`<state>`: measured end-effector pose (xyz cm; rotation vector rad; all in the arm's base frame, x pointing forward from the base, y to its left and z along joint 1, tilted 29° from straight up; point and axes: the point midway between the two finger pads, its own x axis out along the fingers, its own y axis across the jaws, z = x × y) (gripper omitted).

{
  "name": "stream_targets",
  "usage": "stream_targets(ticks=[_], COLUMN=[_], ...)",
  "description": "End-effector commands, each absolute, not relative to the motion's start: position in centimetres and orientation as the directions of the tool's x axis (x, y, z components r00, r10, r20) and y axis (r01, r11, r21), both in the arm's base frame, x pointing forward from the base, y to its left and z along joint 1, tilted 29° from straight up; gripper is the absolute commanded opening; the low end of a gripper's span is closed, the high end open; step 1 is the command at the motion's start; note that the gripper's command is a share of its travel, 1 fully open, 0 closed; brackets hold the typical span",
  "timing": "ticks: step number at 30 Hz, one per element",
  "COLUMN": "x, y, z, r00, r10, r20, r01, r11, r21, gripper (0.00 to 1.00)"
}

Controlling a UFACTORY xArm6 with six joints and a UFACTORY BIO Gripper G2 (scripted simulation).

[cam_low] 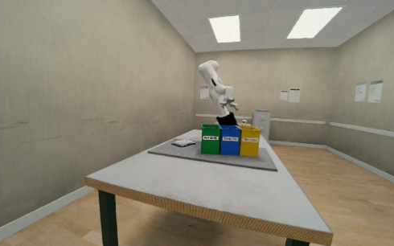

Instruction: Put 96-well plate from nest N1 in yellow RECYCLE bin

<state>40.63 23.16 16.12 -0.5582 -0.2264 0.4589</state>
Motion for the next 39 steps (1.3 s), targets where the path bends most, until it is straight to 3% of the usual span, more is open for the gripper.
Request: stream_targets(ticks=[1,23,39], x=[42.1,46.6,47.4], y=[22.1,16.2,14.9], z=[16.8,19.0,19.5], r00=[0.883,0.929,0.929], r10=[0.457,0.245,0.245], r20=[0.111,0.277,0.277], r01=[-0.332,-0.122,-0.122], r11=[0.773,0.91,0.91], r21=[-0.541,-0.396,-0.396], gripper=[0.37,0.37,0.37])
